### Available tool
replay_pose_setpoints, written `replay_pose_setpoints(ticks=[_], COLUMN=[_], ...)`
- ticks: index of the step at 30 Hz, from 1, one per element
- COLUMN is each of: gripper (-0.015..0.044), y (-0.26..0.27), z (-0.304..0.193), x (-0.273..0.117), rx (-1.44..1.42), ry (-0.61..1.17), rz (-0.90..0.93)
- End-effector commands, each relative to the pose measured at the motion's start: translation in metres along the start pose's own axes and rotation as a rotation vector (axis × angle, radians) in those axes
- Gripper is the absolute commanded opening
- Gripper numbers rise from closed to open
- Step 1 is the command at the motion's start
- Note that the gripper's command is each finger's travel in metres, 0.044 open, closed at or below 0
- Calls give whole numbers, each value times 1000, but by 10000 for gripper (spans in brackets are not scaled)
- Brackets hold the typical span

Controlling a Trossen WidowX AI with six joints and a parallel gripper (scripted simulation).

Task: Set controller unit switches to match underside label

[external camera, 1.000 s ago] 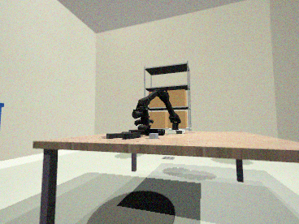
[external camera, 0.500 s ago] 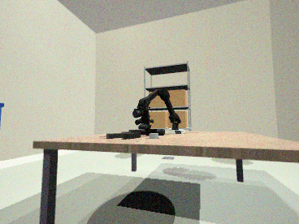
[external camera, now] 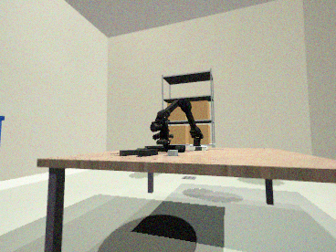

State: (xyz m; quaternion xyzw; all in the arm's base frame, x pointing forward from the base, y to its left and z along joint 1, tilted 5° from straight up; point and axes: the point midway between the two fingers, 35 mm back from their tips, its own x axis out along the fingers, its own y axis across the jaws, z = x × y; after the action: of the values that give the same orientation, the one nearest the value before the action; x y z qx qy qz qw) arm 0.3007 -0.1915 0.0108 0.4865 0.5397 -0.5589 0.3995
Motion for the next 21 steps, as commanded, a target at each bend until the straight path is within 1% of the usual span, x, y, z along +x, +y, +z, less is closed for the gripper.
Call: replay_pose_setpoints(ticks=[1, 21], gripper=[0, 0], y=[-10, -27], z=[-1, -2], x=[5, 11], rx=[-3, -3], ry=[7, 7], rz=[-24, -26])
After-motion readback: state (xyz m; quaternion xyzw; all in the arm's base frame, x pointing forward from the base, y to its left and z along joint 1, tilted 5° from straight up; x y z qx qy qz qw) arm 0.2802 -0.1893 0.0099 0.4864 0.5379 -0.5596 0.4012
